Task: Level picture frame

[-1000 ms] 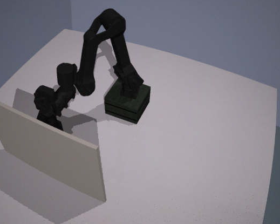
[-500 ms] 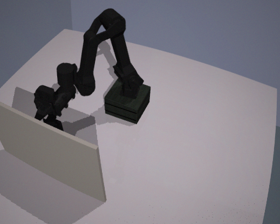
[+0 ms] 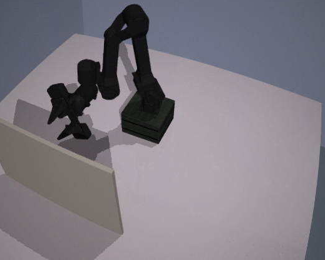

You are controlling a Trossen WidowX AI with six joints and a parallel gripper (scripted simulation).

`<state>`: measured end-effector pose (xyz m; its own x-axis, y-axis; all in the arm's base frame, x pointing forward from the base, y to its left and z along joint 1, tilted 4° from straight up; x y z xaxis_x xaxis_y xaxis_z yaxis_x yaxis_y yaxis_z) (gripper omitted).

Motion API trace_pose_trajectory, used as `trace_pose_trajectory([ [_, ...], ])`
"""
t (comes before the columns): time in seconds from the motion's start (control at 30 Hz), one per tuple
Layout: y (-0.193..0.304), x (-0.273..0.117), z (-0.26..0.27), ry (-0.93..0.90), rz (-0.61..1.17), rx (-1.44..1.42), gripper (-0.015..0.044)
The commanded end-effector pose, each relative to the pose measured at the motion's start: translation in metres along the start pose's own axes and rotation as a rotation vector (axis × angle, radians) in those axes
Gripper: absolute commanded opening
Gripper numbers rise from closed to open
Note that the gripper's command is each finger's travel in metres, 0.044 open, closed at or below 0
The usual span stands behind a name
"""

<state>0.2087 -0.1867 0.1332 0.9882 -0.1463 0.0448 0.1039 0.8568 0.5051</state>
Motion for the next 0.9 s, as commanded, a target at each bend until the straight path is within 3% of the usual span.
trace_pose_trajectory([
  [0.0, -0.002, -0.034, 0.016, -0.018, 0.005, 0.001, 0.0260],
  [0.3, 0.009, -0.110, 0.028, 0.003, 0.002, -0.003, 0.0260],
  [0.87, 0.011, -0.111, 0.028, -0.004, -0.007, -0.011, 0.0260],
])
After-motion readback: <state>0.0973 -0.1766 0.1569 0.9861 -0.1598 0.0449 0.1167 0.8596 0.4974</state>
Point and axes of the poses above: the point midway between the two fingers, 35 mm back from their tips, its own x axis out along the fingers, its own z axis across the jaws, y = z × x, the point moved 6 cm from there along -x, back along the fingers, and after that the axes turned 3 degrees about x, right-handed, at the moved point
